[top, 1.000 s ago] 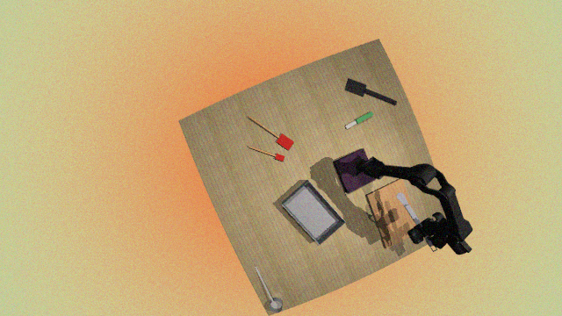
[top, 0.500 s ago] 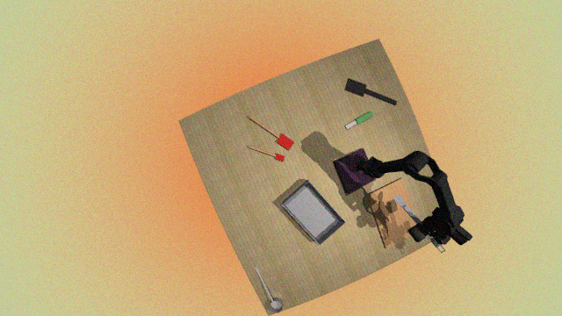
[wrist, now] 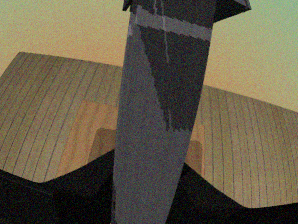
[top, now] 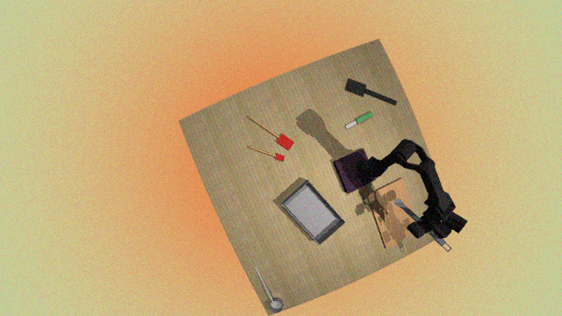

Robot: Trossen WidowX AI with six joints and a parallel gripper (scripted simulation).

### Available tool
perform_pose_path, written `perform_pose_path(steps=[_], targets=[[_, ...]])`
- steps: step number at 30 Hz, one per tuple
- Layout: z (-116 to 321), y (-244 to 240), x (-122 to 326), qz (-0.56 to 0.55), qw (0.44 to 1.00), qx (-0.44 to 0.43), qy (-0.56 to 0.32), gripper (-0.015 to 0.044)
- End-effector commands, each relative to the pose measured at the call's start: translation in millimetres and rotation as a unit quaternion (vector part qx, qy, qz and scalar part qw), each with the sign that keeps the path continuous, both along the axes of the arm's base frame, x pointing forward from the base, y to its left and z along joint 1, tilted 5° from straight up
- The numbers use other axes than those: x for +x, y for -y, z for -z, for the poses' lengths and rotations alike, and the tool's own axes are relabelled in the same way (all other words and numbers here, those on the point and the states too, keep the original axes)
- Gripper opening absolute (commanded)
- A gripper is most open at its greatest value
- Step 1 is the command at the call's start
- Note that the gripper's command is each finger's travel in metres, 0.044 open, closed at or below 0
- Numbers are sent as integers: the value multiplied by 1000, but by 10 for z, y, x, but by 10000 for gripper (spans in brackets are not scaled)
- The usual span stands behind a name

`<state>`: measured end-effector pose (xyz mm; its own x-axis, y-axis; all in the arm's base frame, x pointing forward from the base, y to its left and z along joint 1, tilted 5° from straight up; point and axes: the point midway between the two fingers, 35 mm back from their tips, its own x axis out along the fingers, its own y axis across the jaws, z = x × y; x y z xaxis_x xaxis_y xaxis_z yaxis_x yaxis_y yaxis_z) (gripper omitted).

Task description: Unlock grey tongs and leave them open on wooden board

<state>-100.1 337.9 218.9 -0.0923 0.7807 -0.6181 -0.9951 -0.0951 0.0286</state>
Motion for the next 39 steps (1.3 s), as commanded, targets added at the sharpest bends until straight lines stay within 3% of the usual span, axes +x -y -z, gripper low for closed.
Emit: perform_pose_path(steps=[1, 14, 39], targets=[[-77, 39, 15, 7, 999, 41, -11, -150], [-203, 218, 82, 24, 987, 151, -41, -150], [-205, 221, 84, 24, 987, 152, -42, -150]])
